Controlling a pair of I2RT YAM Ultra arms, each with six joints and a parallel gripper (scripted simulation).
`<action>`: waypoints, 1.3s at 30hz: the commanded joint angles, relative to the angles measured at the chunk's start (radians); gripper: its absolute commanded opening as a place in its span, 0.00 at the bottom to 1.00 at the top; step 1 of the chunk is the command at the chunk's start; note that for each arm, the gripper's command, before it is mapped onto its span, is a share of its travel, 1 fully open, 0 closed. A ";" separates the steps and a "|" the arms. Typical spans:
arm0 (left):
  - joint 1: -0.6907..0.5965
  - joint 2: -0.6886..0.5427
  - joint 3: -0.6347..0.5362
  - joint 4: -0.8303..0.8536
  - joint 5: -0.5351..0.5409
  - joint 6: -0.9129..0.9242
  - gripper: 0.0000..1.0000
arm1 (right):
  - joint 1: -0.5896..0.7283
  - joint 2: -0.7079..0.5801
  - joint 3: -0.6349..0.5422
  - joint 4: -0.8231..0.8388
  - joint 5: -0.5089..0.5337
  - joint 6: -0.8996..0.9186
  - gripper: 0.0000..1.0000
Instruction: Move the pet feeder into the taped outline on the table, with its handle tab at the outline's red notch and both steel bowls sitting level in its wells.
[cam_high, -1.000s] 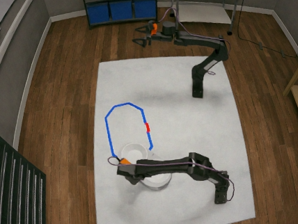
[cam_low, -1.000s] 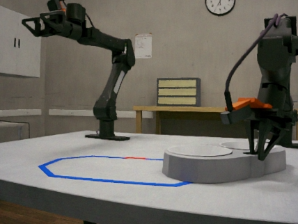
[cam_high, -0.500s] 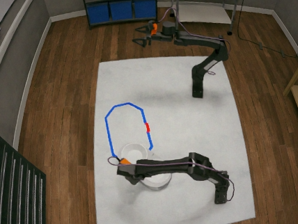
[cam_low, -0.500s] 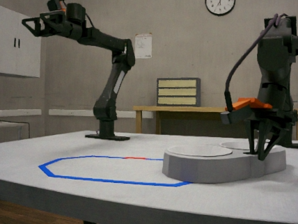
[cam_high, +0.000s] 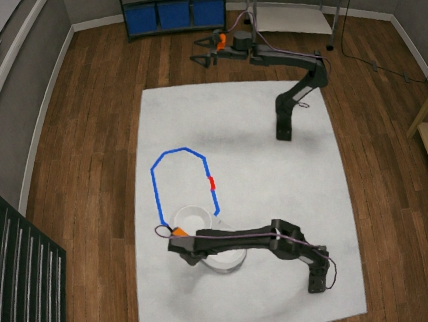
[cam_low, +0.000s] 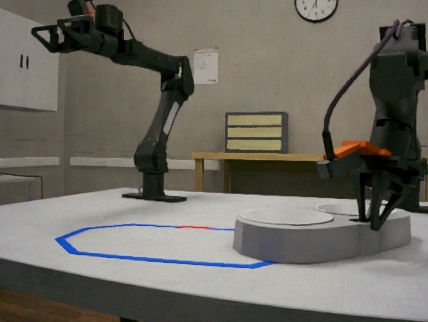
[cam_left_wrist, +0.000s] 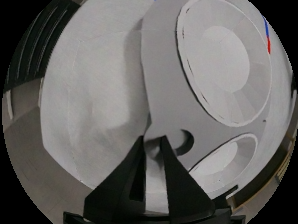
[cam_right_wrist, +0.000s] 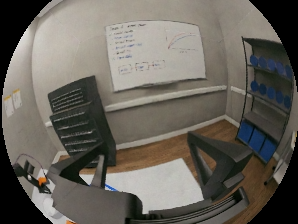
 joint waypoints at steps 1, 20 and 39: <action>0.007 -0.022 -0.020 0.015 -0.012 0.007 0.16 | 0.001 0.001 0.046 0.014 0.006 -0.009 1.00; -0.067 -0.089 -0.126 0.094 -0.100 -0.330 0.16 | 0.001 0.001 0.046 0.014 0.006 -0.009 1.00; -0.146 -0.123 -0.190 0.123 -0.225 -0.724 0.16 | 0.001 0.001 0.046 0.014 0.006 -0.009 1.00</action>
